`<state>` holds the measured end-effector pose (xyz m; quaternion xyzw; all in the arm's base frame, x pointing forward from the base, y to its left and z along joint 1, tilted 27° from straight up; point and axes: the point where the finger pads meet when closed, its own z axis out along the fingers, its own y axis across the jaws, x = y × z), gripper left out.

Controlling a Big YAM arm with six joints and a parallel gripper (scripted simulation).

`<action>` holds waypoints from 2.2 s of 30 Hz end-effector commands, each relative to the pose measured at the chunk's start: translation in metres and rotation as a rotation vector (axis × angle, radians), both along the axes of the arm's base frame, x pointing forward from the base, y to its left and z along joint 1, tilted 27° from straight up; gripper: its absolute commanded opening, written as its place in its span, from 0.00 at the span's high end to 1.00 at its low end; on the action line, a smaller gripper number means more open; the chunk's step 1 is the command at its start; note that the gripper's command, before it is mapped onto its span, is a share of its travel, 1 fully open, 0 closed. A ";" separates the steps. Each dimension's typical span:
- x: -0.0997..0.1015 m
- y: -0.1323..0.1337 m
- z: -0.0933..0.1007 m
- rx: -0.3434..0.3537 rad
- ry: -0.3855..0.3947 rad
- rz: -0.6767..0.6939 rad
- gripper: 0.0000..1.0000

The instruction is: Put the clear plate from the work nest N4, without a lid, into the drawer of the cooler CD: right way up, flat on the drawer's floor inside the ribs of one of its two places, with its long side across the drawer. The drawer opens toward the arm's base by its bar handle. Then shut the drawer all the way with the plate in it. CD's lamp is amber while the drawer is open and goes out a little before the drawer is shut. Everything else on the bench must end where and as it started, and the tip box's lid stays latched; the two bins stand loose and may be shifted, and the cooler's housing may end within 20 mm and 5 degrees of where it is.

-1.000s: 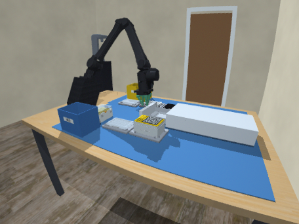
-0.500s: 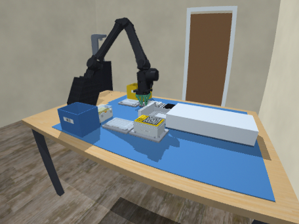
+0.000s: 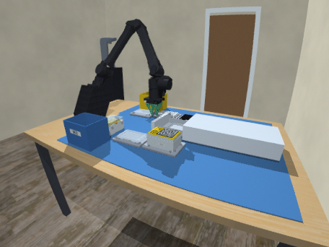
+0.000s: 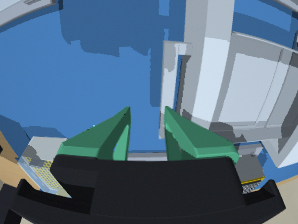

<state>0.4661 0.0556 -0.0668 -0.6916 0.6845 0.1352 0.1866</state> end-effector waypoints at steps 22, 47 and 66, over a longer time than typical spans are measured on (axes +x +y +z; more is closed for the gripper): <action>0.019 -0.027 0.050 -0.002 -0.059 -0.012 0.70; 0.017 -0.040 0.076 -0.004 -0.062 -0.011 0.70; 0.006 -0.037 0.074 -0.002 -0.029 -0.005 0.70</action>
